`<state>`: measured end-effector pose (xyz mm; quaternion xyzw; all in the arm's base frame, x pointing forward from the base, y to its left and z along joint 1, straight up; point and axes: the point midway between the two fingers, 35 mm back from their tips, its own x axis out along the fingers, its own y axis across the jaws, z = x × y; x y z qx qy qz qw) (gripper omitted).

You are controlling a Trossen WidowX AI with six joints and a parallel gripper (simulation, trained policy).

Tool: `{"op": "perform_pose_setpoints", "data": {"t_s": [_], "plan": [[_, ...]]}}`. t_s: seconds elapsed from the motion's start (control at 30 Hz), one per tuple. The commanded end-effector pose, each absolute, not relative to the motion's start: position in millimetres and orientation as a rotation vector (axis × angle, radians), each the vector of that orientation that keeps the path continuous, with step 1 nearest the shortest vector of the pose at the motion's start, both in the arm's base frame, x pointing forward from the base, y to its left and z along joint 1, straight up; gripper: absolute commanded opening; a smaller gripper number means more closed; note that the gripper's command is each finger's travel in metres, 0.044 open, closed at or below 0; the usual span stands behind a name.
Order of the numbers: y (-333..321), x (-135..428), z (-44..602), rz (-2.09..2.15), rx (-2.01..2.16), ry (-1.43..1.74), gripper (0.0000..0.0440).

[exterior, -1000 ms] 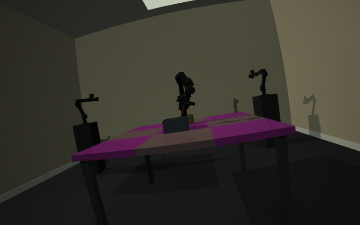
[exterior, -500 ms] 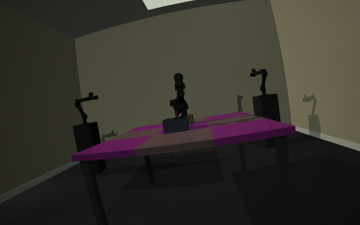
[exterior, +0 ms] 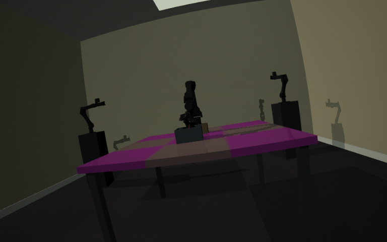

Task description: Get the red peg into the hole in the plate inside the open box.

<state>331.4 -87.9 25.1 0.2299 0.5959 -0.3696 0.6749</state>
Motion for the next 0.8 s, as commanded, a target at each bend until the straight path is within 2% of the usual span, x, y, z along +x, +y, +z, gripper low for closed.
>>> {"op": "perform_pose_setpoints", "data": {"t_s": [0.0,0.17,0.5,0.53,0.77], "plan": [[-92,334,17,-0.795,0.51,1.365,0.0161],[-99,345,23,-0.758,0.49,1.364,0.0167],[-104,379,36,-0.704,0.544,1.362,0.0427],[-104,383,37,-0.696,0.55,1.361,0.044],[-100,418,55,-0.617,0.602,1.312,0.044]]}}
